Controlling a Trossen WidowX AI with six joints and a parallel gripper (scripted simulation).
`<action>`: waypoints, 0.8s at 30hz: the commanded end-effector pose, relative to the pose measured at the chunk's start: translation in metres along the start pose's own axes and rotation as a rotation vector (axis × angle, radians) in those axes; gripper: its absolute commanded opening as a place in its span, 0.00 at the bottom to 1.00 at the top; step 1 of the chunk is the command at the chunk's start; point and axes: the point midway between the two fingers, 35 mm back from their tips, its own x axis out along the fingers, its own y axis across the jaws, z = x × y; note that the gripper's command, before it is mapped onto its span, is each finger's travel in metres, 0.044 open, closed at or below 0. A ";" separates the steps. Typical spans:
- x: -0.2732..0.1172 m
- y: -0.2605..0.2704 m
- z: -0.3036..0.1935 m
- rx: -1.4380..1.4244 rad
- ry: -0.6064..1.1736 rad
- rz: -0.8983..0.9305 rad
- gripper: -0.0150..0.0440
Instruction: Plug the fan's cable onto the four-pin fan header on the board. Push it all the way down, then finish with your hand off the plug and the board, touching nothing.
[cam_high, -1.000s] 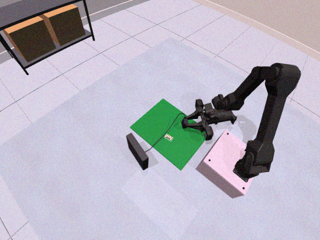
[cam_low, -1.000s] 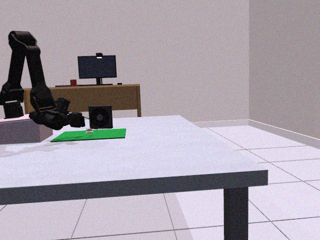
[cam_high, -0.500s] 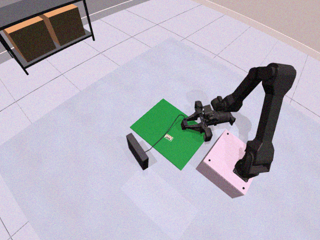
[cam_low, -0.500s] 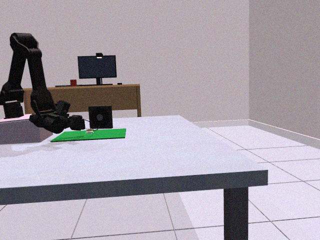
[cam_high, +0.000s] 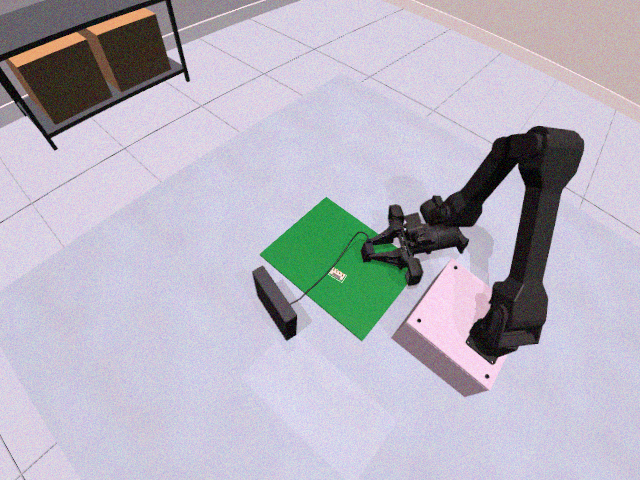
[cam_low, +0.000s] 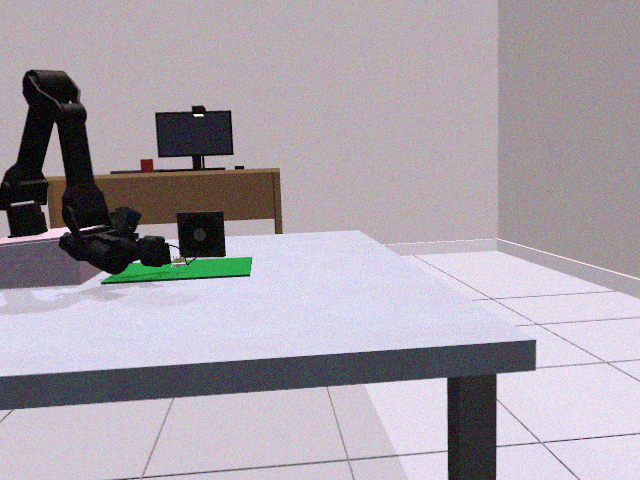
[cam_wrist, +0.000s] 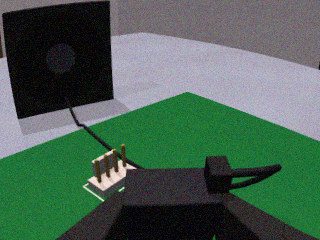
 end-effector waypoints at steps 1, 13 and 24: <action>0.001 -0.001 -0.004 -0.005 0.002 0.000 0.25; 0.002 -0.001 -0.013 -0.005 0.002 0.000 0.25; 0.003 0.000 -0.016 0.000 -0.001 0.000 0.25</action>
